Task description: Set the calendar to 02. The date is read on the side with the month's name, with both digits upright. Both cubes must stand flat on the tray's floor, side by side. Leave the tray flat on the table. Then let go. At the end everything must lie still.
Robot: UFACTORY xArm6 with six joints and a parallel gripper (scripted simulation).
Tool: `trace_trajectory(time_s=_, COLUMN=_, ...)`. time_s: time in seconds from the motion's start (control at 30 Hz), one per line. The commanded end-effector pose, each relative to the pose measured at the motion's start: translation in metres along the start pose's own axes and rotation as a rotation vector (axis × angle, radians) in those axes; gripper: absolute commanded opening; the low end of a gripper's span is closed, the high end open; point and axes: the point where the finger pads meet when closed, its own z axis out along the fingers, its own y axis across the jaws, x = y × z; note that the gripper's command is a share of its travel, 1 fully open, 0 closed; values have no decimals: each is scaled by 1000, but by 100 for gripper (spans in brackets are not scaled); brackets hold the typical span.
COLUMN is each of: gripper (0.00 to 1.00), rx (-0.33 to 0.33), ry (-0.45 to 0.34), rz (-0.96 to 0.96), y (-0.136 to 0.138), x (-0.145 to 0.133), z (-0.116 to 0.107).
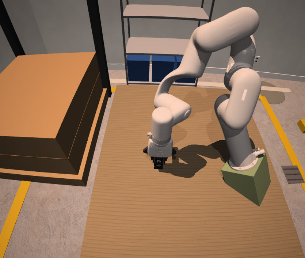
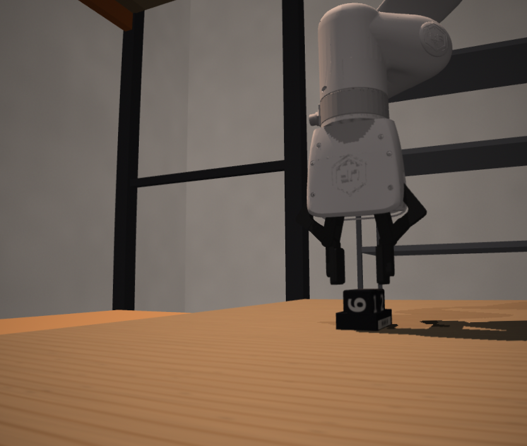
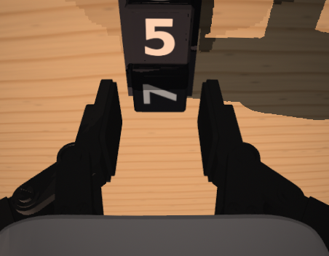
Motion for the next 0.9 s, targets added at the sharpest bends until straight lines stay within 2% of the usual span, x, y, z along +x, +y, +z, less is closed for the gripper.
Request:
trace_trajectory(time_s=0.0, gripper=47, rx=2, ry=0, rz=1, y=-1, x=0, z=1)
trace_trajectory(time_s=0.5, gripper=47, rx=2, ry=0, rz=1, y=-1, x=0, z=22)
trace_trajectory(time_s=0.87, gripper=47, rx=2, ry=-1, rz=1, y=-1, x=0, z=25)
